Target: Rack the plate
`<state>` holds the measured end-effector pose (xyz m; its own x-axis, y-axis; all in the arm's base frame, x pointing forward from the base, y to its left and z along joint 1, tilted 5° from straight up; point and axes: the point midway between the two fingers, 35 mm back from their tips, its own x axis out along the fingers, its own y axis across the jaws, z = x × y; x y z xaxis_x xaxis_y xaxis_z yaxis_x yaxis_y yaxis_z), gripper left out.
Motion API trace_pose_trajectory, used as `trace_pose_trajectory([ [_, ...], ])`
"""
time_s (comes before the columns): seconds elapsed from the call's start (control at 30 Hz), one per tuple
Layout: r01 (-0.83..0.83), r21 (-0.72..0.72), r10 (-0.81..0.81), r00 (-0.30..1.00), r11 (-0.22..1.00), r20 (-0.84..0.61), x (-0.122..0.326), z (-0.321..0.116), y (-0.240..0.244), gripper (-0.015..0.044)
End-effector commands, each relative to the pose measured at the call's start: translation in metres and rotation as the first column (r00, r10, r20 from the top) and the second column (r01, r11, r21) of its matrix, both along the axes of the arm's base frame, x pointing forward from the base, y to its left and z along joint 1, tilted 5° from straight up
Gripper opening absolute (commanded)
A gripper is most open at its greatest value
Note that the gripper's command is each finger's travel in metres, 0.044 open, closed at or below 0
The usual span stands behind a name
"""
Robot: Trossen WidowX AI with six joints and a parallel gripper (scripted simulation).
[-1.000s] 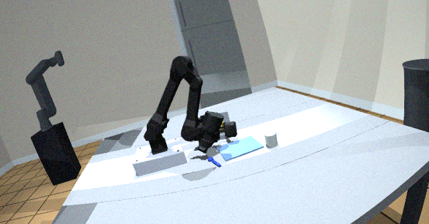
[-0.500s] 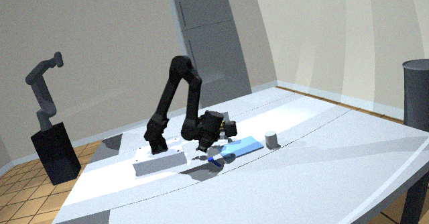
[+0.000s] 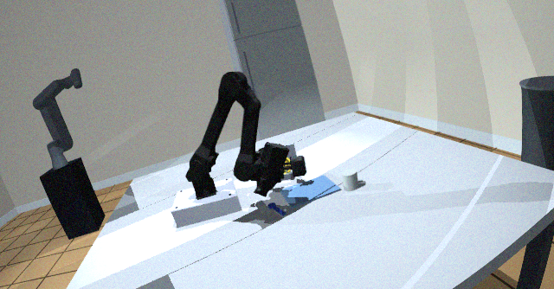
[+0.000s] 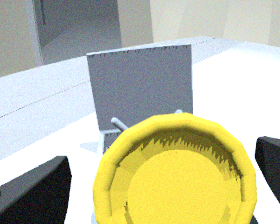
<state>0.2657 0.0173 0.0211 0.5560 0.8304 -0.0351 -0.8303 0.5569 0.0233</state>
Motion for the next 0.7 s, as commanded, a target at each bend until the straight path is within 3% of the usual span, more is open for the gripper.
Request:
trace_pose_trajectory([
  [0.0, 0.000, 0.000, 0.000, 1.000, 1.000, 0.000, 0.000, 0.000, 0.000, 0.0400],
  [0.17, 0.006, 0.000, -0.006, 1.000, 1.000, -0.002, 0.003, 0.010, -0.003, 0.0400],
  [0.37, 0.016, 0.002, -0.016, 1.000, 1.000, 0.006, 0.008, 0.052, -0.010, 0.0400],
  [0.63, -0.008, -0.014, 0.008, 1.000, 1.000, 0.007, 0.012, 0.034, -0.014, 0.0400],
  [0.67, -0.010, -0.049, 0.013, 0.998, 0.999, 0.061, 0.015, 0.036, -0.016, 0.0400],
])
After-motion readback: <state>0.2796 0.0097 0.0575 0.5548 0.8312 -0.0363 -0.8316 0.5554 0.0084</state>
